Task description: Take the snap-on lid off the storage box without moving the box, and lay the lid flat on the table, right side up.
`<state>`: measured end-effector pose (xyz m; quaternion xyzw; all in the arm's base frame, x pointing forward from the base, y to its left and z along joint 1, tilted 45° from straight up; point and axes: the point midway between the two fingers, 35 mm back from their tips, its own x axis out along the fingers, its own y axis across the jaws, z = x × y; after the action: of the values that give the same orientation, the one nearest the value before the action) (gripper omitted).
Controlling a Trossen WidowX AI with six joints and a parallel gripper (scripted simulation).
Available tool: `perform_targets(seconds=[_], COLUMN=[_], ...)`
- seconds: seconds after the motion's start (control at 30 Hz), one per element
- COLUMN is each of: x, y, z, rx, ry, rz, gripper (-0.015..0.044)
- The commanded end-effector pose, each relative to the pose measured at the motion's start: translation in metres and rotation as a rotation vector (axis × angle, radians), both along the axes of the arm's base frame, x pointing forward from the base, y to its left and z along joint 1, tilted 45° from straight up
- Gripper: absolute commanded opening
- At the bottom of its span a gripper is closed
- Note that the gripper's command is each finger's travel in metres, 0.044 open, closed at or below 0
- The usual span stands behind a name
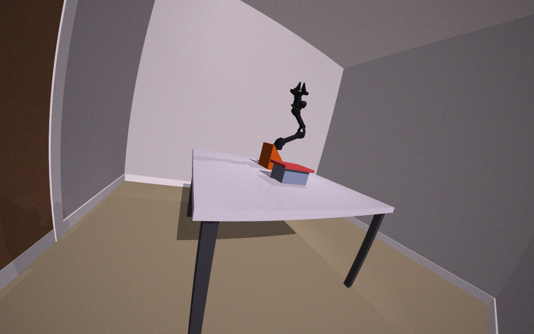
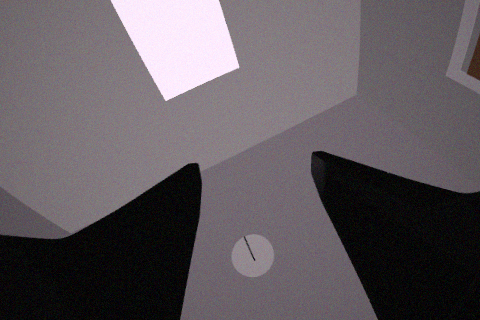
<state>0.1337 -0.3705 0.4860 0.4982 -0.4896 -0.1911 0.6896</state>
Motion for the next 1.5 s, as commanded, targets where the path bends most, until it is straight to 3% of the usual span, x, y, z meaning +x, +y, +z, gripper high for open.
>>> perform_targets(seconds=[0.0,0.2,0.37,0.6,0.8,0.97,1.2,1.47], x=[0.031,0.088,0.115,0.151,0.178,0.184,0.176,0.151], y=[-0.010,-0.009,0.002,0.035,0.092,0.133,0.227,0.299], z=[-0.047,-0.135,-0.184,-0.263,-0.343,-0.384,-0.451,-0.483], rx=[0.101,0.282,0.382,0.542,0.711,0.814,1.036,1.221], ry=[0.084,0.230,0.300,0.416,0.542,0.607,0.709,0.755], rz=[0.090,0.281,0.380,0.552,0.787,0.931,1.227,1.443], gripper=[0.0235,0.0235,0.0235,0.0235,0.0235,0.0235,0.0235,0.0235])
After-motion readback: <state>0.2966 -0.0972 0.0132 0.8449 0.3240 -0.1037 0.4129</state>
